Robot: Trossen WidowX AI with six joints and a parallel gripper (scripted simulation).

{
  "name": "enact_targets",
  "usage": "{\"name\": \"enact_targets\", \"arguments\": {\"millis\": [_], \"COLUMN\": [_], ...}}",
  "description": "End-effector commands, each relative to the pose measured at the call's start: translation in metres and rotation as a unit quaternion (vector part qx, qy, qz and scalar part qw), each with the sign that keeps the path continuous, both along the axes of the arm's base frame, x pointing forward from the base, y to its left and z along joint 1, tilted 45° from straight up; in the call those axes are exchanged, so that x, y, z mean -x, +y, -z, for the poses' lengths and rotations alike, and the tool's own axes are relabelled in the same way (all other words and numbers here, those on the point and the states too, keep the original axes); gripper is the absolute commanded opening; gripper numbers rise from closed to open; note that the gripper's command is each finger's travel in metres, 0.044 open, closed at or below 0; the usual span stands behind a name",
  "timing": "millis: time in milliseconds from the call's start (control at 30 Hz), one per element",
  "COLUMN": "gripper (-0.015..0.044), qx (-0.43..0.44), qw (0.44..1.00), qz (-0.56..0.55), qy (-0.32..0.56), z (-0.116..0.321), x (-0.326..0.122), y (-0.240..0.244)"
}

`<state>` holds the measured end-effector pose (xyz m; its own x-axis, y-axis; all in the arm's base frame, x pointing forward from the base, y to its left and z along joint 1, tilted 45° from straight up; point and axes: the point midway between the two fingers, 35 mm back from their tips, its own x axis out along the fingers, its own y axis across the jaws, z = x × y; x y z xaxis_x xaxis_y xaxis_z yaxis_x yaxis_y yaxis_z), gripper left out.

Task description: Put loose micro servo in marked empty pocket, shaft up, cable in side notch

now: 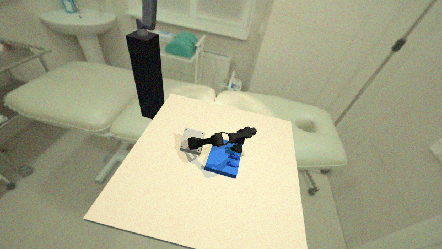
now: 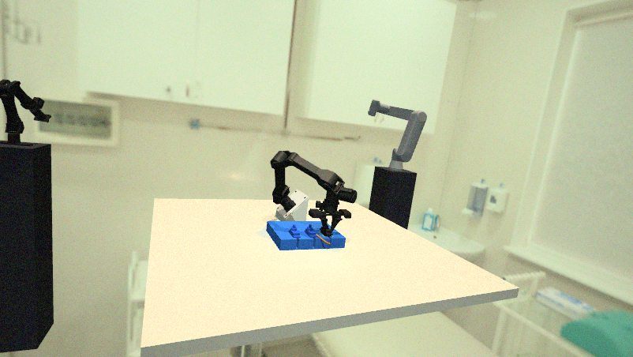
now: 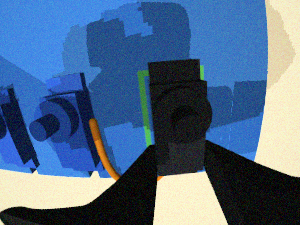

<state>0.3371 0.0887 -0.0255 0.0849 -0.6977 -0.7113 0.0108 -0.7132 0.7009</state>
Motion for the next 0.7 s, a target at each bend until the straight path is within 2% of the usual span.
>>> {"name": "enact_targets", "arguments": {"millis": [0,233,467,667], "gripper": [0.0,0.0,0.0184,0.0187], "qx": [-0.002,-0.002,-0.002,-0.002], "qw": [1.0,1.0,1.0,1.0], "qz": [-0.004,-0.004,-0.004,-0.004], "qy": [0.001,0.001,0.001,0.001], "z": [0.004,0.009,0.006,-0.018], "x": [0.001,0.0,0.0,0.005], "y": [0.0,-0.005,-0.006,0.015]}}
